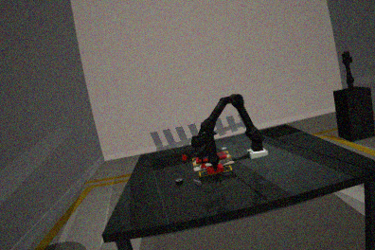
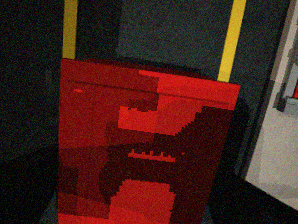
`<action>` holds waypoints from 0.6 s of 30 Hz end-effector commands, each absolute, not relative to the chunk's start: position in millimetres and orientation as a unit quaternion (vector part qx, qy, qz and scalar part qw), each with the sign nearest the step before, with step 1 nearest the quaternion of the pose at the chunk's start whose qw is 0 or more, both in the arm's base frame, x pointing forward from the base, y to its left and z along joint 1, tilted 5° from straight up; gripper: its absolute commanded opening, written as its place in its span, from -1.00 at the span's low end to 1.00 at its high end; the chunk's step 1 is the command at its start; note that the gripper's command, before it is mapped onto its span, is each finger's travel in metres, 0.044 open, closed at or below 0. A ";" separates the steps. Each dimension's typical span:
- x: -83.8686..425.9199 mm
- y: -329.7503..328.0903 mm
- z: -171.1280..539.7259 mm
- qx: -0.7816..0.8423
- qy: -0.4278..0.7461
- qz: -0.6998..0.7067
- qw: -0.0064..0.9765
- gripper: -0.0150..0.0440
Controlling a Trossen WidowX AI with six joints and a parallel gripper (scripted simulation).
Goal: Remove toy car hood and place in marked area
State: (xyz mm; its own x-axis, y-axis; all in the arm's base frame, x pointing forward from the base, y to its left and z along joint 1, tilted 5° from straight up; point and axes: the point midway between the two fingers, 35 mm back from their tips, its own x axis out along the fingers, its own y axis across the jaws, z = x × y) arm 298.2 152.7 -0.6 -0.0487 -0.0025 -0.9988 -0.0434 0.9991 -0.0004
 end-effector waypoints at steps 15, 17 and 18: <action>298.4 152.7 -0.4 -0.016 0.724 0.015 0.690 0.93; 298.9 152.9 2.5 -0.016 0.724 0.015 0.690 1.00; 299.7 153.1 7.5 -0.015 0.724 0.015 0.689 1.00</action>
